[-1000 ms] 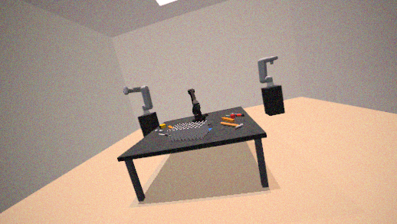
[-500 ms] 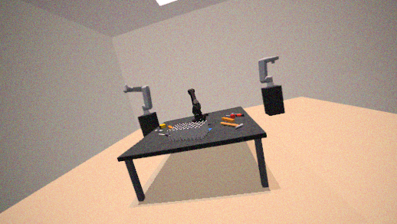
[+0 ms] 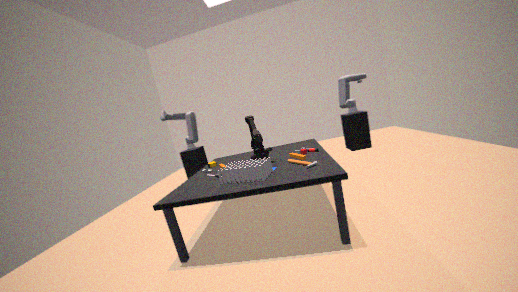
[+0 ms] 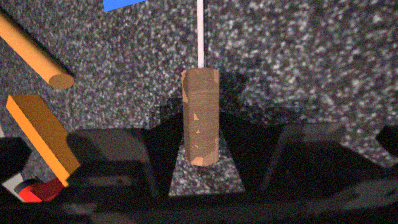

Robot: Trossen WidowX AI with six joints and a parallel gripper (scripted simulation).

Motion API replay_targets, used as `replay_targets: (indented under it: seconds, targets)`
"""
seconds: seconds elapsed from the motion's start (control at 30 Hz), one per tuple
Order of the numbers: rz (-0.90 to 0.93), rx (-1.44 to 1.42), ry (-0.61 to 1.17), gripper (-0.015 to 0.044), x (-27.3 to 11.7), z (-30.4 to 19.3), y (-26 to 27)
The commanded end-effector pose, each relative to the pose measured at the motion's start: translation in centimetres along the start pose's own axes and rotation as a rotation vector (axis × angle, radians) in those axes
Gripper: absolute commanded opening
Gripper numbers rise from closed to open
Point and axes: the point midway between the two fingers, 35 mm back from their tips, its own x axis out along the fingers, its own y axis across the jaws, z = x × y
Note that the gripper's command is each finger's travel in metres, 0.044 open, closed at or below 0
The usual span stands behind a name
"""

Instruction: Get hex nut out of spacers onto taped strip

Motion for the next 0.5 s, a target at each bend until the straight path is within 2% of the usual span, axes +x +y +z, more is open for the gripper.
replay_targets:
  seconds: [0.0, 0.47]
  targets:
    - [-0.001, 0.003, -0.003, 0.0000, -0.11, -0.38, -0.04]
    - [-0.001, 0.003, -0.003, 0.0000, -0.80, -0.09, 0.19]
